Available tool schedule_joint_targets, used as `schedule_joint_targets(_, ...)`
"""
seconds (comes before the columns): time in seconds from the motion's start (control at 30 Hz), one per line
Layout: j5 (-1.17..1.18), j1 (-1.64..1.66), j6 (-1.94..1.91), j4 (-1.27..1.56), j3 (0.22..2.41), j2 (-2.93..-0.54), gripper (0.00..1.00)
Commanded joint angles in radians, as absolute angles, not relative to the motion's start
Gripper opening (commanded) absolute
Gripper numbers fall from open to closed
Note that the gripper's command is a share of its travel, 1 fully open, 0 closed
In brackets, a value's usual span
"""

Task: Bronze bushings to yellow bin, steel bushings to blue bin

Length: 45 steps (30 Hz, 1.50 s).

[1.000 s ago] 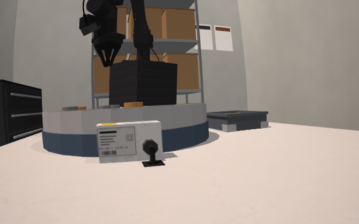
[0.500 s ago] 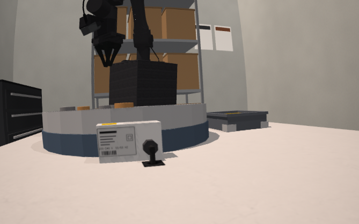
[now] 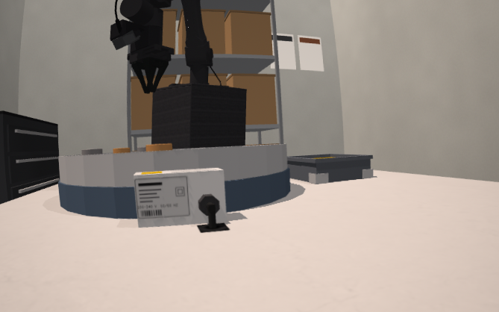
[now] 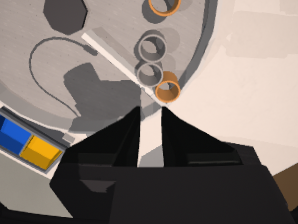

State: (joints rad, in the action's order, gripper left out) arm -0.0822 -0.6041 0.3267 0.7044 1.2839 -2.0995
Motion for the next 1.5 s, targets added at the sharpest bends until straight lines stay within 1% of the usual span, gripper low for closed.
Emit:
schedule_joint_targets(0.0,-0.085,-0.601,0.321,0.701,1.302,-2.092,0.17)
schedule_joint_targets(1.47,-0.085,-0.601,0.321,0.701,1.302,-2.092,0.17)
